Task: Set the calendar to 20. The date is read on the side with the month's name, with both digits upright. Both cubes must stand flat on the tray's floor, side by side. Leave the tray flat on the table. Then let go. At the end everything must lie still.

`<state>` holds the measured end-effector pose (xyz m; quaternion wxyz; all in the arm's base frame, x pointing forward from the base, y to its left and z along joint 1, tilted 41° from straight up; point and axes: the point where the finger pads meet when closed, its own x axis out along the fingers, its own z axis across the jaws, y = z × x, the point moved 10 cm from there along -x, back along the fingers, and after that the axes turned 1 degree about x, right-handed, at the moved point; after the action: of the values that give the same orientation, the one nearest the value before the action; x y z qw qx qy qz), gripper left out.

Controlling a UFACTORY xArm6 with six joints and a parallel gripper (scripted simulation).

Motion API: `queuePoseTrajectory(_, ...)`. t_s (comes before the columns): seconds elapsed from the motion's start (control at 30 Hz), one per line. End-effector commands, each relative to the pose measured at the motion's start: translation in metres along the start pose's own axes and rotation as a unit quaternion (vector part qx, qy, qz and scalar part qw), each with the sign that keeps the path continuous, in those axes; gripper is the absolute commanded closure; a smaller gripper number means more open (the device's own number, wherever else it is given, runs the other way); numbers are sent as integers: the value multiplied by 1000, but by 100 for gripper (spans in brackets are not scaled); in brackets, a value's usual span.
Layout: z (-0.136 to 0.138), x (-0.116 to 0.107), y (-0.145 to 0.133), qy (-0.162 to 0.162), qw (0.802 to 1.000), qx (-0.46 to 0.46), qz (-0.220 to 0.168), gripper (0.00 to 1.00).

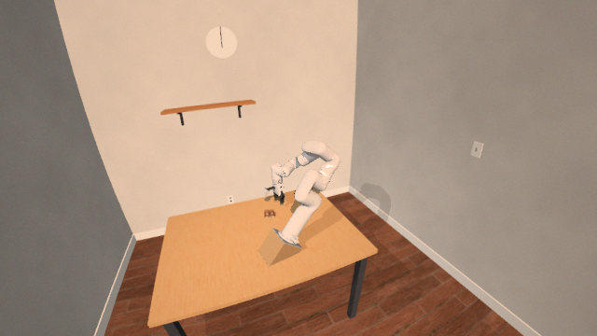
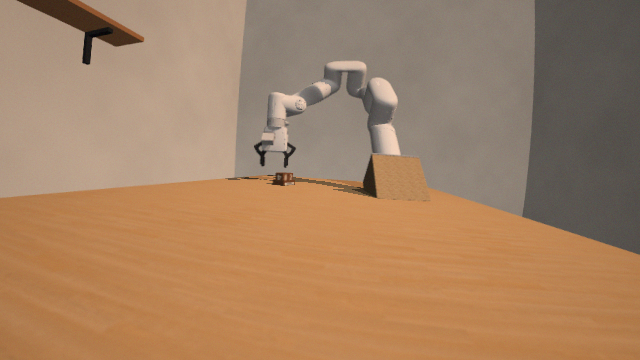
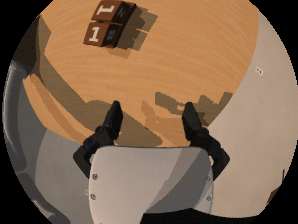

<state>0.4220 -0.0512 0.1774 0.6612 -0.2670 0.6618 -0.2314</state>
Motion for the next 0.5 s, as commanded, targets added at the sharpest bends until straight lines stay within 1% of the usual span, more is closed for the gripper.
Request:
queuePoseTrajectory(0.0, 0, -1, -2, -1, 1000, -25, 1, 0)
queuePoseTrajectory(0.13, -3, -1, -4, -1, 995, -98, 1, 0)
queuePoseTrajectory(0.2, -8, -1, -10, -1, 995, -100, 1, 0)
queuePoseTrajectory(0.33, -9, -1, -11, -1, 993, -115, 1, 0)
queuePoseTrajectory(0.47, -11, -1, -13, -1, 982, -187, 1, 0)
